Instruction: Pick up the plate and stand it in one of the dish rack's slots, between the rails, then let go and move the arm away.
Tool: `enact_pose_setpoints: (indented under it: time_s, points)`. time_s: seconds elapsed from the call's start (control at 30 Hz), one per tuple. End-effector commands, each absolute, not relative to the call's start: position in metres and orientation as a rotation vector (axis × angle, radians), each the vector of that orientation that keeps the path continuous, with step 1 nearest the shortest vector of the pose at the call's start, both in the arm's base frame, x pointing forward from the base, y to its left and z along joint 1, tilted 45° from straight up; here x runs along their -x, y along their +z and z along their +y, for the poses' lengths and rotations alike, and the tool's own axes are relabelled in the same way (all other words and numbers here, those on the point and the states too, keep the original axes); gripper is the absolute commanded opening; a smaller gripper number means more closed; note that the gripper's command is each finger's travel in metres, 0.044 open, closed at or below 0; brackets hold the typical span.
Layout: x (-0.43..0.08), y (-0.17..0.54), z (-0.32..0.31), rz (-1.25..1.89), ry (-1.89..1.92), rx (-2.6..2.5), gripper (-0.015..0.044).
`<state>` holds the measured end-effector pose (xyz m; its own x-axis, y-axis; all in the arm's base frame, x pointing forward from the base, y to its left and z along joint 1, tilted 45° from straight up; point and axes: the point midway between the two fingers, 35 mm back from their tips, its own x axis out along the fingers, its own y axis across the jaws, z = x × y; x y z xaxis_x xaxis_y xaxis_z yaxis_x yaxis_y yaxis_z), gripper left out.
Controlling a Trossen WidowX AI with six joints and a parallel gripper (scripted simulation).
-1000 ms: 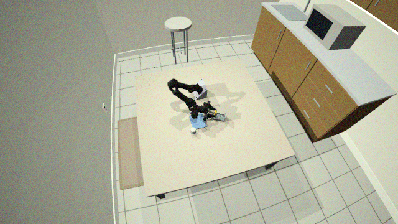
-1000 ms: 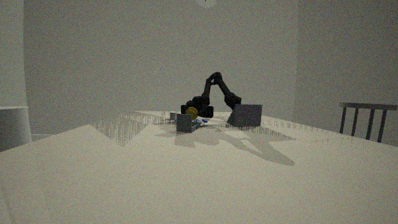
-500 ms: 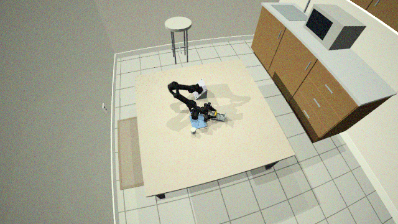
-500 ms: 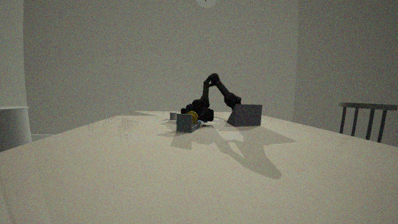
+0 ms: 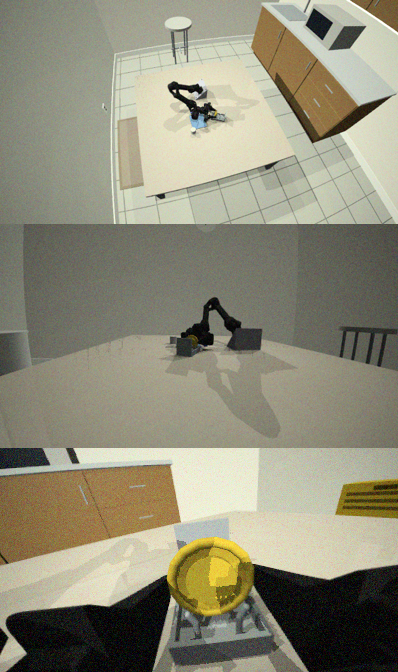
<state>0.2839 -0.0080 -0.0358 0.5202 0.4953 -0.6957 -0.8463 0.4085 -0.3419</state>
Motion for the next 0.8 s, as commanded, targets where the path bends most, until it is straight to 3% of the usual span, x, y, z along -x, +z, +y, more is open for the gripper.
enact_pose_setpoints:
  time_s: [0.0,0.17,0.43,0.77]
  points:
    - [-0.284,-0.036,-0.008,0.543,0.899,0.743,0.0289]
    - [-0.284,-0.036,-0.008,0.543,0.899,0.743,0.0400]
    - [-0.286,-0.030,-0.003,0.545,0.901,0.745,0.0400]
    - [-0.298,0.048,0.077,0.521,0.909,0.738,0.0400]
